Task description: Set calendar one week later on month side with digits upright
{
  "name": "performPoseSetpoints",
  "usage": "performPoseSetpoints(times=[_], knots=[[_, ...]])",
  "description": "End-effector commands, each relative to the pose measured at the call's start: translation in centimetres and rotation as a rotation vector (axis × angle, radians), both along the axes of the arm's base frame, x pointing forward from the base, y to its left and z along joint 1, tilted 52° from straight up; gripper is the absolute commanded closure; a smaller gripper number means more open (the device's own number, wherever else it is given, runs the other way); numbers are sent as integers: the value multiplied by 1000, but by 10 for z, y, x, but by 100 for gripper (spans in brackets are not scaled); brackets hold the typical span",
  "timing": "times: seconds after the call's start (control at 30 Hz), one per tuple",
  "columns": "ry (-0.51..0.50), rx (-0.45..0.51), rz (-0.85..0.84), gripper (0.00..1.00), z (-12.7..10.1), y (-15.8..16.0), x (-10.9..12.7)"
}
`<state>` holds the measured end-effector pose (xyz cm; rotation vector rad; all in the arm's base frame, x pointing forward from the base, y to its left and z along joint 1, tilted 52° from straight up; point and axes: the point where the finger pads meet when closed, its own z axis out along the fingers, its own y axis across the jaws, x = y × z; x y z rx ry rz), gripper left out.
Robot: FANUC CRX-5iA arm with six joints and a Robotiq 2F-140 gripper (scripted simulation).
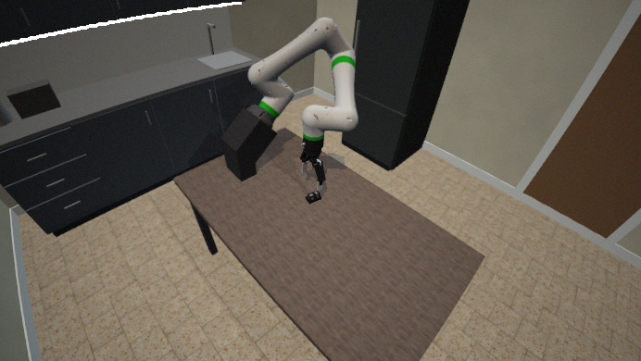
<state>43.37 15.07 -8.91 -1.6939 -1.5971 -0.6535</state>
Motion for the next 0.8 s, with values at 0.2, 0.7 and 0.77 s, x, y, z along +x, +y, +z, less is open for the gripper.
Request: performPoseSetpoints(times=[0.2,0.7,0.77], knots=[[0,0,0,0,18,-23,3],[0,0,0,0,30,-37,5],[0,0,0,0,30,-37,5]])
